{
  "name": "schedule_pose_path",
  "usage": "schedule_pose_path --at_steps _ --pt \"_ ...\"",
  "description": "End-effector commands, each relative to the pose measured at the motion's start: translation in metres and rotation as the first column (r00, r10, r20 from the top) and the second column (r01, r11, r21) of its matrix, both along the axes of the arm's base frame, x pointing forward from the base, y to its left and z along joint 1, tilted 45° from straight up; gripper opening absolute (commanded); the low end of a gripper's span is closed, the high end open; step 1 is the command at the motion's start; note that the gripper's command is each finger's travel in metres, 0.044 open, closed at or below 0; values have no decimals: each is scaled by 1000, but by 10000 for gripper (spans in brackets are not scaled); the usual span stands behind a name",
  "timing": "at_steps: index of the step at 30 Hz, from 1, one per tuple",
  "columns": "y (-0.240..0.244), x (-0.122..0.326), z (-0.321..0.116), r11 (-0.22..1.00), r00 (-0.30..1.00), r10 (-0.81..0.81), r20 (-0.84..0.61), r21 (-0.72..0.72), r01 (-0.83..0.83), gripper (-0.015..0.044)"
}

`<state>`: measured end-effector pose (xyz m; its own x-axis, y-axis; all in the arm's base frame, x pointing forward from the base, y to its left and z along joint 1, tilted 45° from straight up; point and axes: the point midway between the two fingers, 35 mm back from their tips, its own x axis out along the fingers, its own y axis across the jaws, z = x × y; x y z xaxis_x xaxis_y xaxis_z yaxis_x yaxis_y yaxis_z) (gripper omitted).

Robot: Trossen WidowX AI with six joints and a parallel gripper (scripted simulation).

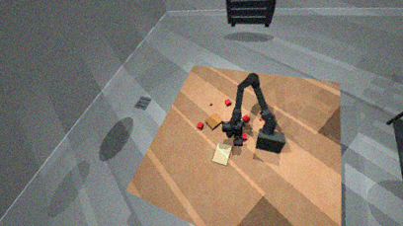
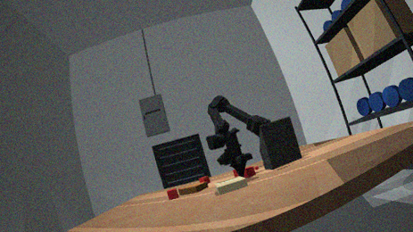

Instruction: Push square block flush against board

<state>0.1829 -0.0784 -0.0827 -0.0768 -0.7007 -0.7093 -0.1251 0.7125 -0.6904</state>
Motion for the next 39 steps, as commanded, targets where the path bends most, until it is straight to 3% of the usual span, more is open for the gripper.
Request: schedule_pose_path --at_steps 1,31,39 --pt "0 0 0 1000 1000 -5 7 3 5 0" --pt "2 45 -5 1000 1000 -5 10 3 5 0" --pt "40 44 36 1000 1000 -5 10 4 5 0"
